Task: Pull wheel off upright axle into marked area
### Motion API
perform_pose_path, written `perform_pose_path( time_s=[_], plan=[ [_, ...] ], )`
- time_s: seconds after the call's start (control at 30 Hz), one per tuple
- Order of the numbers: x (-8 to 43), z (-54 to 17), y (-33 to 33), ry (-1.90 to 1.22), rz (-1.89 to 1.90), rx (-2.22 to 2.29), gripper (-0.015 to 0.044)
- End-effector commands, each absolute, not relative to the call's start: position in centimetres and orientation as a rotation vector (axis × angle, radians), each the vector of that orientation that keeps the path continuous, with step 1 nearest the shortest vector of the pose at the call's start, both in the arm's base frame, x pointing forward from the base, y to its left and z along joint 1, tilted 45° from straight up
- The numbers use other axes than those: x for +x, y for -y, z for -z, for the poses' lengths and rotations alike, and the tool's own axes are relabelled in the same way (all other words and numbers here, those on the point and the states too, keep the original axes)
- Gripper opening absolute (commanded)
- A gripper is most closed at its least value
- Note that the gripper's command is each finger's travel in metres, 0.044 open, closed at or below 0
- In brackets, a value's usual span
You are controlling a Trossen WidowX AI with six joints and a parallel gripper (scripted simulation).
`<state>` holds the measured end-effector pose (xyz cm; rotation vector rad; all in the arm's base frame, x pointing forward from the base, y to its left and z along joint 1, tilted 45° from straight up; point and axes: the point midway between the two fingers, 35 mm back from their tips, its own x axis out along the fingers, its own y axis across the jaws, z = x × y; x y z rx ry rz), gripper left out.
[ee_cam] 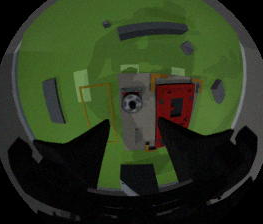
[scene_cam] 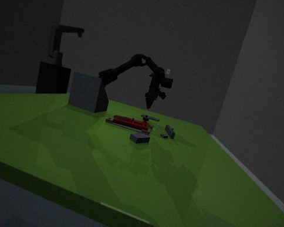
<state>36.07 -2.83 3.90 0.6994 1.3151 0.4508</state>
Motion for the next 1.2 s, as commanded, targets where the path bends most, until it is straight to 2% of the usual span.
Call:
perform_pose_path(
  time_s=[0.0, 0.27, 0.53, 0.67, 0.93, 1.1, 1.17],
  plan=[
    [36.4, -3.5, 2.3, -1.314, -0.449, 0.706, 0.0300],
    [37.7, 0.9, -1.8, -1.313, -0.452, 0.709, 0.0300],
    [37.7, 1.4, -2.1, -1.313, -0.453, 0.709, 0.0300],
    [37.6, 1.0, -2.0, -1.315, -0.456, 0.701, 0.0195],
    [37.6, 1.0, -2.0, -1.315, -0.456, 0.701, 0.0142],
    [37.6, 1.0, -1.9, -1.315, -0.456, 0.701, 0.0010],
    [37.6, 0.9, -1.9, -1.315, -0.455, 0.701, 0.0000]
  ],
)
